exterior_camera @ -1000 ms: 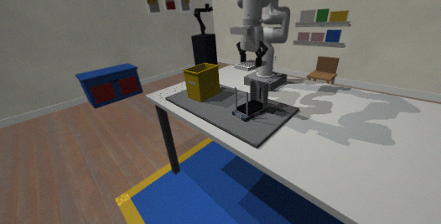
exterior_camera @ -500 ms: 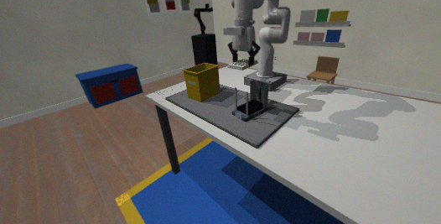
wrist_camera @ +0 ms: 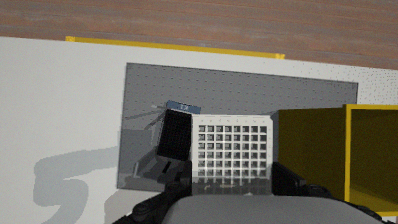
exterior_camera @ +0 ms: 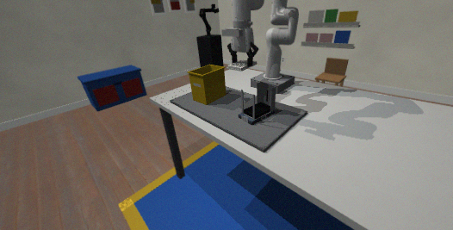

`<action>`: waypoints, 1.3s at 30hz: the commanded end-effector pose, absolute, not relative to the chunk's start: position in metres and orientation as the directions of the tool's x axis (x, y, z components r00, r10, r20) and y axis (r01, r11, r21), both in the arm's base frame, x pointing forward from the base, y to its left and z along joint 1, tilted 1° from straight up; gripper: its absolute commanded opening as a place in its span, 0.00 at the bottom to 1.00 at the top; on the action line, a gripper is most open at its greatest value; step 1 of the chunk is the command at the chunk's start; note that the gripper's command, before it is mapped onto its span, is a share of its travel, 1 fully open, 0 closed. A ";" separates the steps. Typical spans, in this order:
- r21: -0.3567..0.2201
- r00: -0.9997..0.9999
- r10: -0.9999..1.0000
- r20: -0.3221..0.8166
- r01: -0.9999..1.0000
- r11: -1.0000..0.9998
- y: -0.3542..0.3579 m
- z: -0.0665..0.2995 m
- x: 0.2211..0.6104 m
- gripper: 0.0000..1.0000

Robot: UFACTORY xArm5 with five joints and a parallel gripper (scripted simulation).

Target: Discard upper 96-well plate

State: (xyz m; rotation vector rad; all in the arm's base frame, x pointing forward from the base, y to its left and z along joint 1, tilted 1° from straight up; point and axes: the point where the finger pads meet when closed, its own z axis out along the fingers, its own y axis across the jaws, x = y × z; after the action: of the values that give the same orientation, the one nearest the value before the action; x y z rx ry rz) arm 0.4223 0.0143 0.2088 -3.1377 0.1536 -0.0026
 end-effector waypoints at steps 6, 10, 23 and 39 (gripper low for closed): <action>0.000 0.995 -0.097 0.005 -0.097 -0.995 -0.014 0.208 0.420 0.00; 0.000 0.995 -0.097 0.004 -0.097 -0.995 -0.027 0.207 0.418 0.00; 0.000 0.995 -0.097 0.002 -0.097 -0.995 -0.063 0.205 0.414 0.00; 0.000 0.995 -0.097 -0.001 -0.097 -0.995 -0.113 0.201 0.407 0.00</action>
State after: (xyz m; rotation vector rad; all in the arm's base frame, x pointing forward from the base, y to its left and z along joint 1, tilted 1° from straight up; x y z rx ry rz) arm 0.4075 -0.1014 0.2005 -3.1370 0.1537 0.0067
